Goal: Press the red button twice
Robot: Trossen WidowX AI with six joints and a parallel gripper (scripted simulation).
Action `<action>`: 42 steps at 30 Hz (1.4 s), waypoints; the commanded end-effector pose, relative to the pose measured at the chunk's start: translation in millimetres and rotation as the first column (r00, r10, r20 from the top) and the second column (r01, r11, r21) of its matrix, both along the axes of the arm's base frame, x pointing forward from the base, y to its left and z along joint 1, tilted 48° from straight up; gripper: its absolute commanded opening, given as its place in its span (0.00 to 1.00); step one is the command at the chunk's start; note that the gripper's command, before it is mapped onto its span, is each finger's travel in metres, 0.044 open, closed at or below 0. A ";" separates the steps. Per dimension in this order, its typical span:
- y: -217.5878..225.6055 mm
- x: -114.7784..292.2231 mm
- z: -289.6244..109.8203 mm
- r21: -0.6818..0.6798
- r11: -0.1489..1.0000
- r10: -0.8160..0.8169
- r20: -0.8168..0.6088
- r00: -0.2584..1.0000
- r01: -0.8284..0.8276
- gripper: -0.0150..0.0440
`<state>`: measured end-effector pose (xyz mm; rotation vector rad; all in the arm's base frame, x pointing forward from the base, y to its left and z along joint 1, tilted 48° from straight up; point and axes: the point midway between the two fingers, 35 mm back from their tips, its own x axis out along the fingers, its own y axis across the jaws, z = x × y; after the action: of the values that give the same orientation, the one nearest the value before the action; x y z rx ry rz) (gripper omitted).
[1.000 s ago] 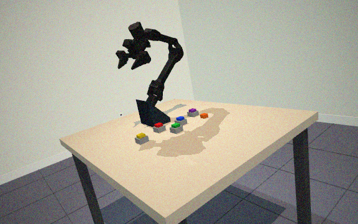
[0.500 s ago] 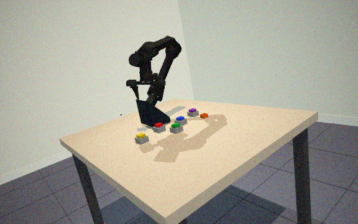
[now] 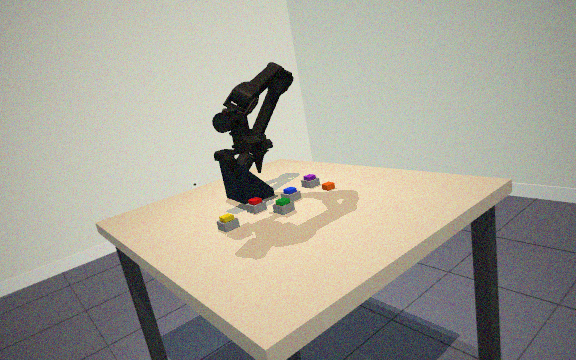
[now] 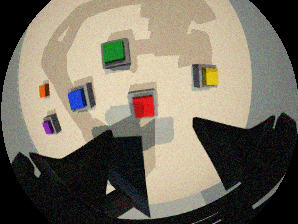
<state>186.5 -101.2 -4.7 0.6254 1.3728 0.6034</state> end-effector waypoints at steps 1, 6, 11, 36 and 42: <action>34.0 1.8 -26.8 0.023 1.000 0.009 -0.011 1.000 -0.009 0.71; 41.8 1.7 -32.9 0.025 1.000 0.009 -0.011 1.000 -0.009 0.49; 41.8 1.7 -32.9 0.025 1.000 0.009 -0.011 1.000 -0.009 0.29; 59.2 4.2 -49.0 0.025 1.000 0.009 -0.010 1.000 -0.009 0.29; 65.8 4.5 -54.4 0.026 1.000 0.009 -0.010 1.000 -0.009 0.29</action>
<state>191.6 -40.2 -55.7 0.6321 1.3778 0.6271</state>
